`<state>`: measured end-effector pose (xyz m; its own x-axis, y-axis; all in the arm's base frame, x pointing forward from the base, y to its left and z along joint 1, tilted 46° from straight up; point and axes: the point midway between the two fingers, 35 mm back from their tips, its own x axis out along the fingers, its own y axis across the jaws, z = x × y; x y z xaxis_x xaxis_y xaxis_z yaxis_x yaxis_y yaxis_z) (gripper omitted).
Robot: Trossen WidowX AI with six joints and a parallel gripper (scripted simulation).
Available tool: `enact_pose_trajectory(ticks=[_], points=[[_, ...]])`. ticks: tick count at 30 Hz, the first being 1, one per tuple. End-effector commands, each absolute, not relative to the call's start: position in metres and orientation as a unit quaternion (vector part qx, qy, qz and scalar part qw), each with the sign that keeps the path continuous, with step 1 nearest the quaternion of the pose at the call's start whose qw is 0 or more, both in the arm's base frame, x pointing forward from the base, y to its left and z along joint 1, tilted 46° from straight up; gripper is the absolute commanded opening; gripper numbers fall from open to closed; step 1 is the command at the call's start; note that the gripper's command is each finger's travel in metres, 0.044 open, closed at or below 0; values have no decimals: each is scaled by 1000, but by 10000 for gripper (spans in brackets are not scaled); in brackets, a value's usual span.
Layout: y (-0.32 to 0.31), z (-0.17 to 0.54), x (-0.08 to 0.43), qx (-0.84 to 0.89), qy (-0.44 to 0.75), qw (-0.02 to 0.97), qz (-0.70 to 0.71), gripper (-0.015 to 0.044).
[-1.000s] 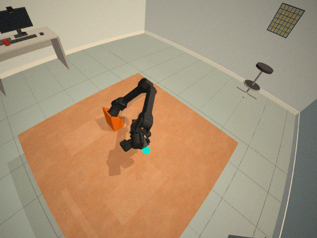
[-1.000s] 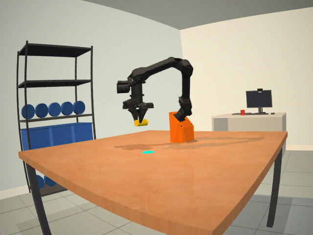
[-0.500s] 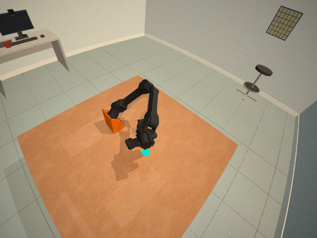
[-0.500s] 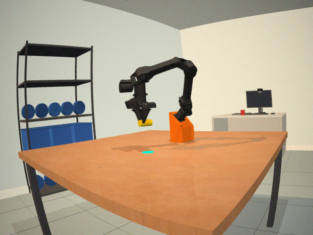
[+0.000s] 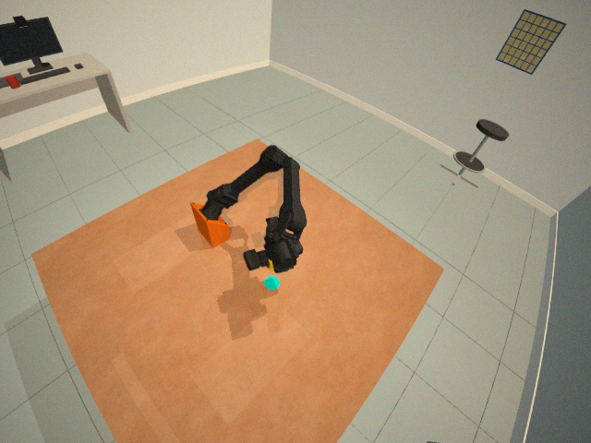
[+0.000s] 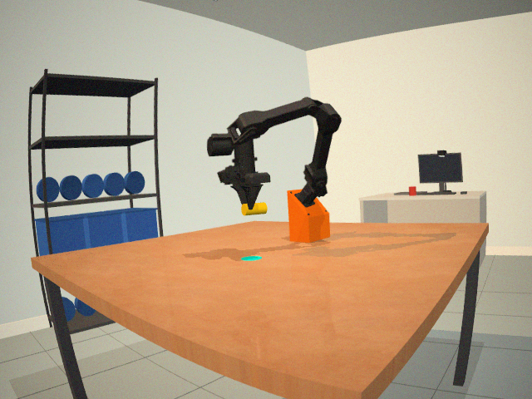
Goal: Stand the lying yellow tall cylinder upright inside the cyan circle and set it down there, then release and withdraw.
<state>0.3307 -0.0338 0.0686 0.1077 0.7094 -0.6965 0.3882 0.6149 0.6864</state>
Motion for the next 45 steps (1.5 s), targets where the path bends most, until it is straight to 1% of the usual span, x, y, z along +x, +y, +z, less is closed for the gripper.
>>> enact_pose_trajectory(ticks=[1, 45], points=[[-34, 72, 333, 419, 652, 619, 126, 105], [-27, 27, 336, 335, 643, 687, 50, 105]])
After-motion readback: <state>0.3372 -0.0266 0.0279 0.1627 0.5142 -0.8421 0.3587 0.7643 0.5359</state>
